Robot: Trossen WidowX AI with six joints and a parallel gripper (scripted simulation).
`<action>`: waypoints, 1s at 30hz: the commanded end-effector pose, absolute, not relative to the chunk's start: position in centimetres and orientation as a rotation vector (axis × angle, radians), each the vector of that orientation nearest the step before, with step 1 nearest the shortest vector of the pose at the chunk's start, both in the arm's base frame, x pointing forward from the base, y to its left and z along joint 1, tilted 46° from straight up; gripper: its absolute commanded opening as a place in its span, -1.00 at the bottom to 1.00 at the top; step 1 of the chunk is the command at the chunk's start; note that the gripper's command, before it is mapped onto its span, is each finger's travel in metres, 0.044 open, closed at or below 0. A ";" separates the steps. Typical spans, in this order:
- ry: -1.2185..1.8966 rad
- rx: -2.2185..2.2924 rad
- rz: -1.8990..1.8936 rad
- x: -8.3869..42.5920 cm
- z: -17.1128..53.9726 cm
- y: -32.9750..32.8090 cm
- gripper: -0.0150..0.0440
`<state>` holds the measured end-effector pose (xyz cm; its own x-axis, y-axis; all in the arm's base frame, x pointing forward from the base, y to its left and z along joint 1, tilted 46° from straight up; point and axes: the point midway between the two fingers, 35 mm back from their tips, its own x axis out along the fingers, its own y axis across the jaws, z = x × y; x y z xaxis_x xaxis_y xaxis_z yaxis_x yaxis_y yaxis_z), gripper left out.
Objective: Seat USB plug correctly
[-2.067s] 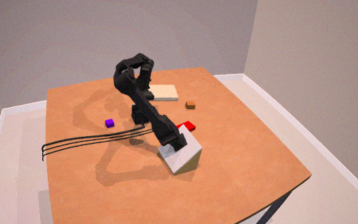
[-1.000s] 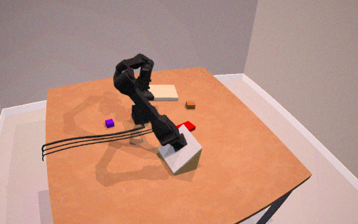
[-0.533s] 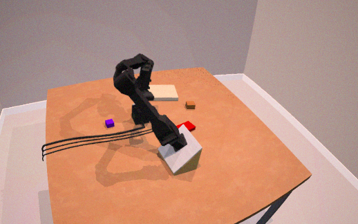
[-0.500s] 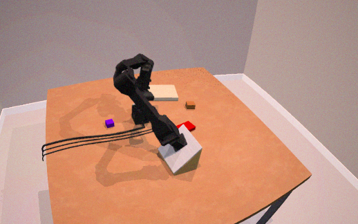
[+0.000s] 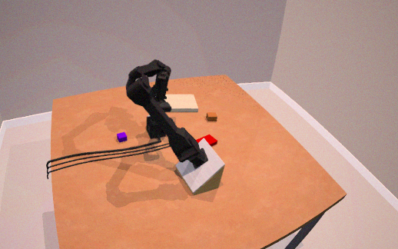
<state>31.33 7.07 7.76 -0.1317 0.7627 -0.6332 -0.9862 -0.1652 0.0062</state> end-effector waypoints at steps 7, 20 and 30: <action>0.507 -0.589 1.663 31.3 7.8 7.1 -0.31; 0.507 -0.589 1.663 31.3 7.8 7.1 -0.17; 0.507 -0.589 1.663 31.4 8.0 6.9 -0.17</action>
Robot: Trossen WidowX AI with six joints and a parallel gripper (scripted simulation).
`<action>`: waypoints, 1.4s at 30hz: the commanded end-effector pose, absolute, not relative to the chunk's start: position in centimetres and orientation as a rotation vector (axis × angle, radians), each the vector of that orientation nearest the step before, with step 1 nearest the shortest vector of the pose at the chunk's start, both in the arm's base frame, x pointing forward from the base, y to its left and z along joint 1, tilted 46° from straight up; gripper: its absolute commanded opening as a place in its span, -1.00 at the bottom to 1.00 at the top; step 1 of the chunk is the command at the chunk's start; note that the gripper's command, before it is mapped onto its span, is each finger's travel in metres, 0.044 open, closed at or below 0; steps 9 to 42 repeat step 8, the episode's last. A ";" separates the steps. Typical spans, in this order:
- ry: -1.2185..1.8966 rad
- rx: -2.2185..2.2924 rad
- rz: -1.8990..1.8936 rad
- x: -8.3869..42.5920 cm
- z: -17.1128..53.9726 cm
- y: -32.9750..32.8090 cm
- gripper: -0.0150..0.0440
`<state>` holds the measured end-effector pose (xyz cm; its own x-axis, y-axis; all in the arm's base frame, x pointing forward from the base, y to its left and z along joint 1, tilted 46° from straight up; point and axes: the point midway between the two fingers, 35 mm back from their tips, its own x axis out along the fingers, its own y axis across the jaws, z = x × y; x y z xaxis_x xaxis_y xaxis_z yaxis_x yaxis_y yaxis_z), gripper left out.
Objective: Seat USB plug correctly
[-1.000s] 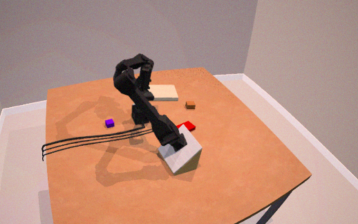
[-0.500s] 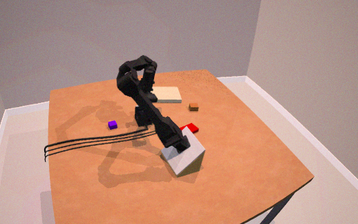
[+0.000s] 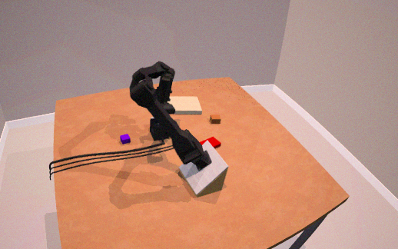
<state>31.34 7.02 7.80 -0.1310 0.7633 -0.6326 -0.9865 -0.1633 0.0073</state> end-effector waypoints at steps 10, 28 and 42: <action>0.507 -0.589 1.663 31.5 8.5 6.3 -0.17; 0.507 -0.589 1.663 31.5 8.5 6.3 -0.17; 0.507 -0.589 1.663 31.5 8.5 6.3 -0.17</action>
